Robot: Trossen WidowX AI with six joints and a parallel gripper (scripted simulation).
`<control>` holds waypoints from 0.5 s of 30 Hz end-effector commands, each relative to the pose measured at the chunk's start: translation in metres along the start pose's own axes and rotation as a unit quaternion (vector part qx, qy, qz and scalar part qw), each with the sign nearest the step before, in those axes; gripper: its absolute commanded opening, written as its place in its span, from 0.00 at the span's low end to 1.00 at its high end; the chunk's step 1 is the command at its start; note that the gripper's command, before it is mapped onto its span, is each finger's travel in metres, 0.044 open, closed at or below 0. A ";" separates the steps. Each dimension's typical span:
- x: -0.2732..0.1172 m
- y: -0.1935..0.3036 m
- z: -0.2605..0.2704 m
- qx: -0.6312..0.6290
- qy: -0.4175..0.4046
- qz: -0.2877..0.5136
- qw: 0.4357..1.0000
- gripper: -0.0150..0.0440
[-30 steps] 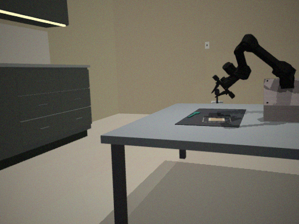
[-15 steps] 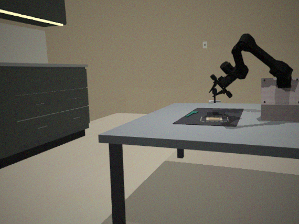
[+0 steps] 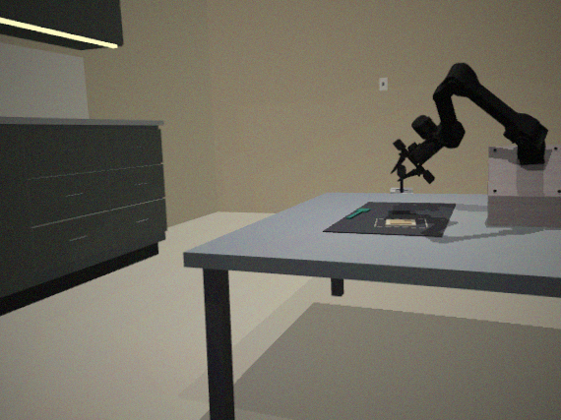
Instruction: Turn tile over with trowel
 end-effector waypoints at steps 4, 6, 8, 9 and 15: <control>0.002 -0.010 -0.002 0.014 -0.001 -0.017 1.000 0.25; 0.004 -0.025 -0.005 0.033 -0.003 -0.039 0.999 0.25; 0.006 -0.039 -0.009 0.052 -0.004 -0.062 0.997 0.25; 0.006 -0.046 -0.012 0.061 -0.005 -0.073 0.995 0.25; 0.008 -0.088 -0.028 0.117 -0.008 -0.141 0.983 0.25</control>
Point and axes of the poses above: the point midway between the two fingers, 35 mm back from their tips, its own x axis out along the fingers, its own z axis across the jaws, y = z × x, the point moved 6 cm from there along -x, back along the fingers, and after that the axes turned 1 degree about x, right-handed, at the moved point
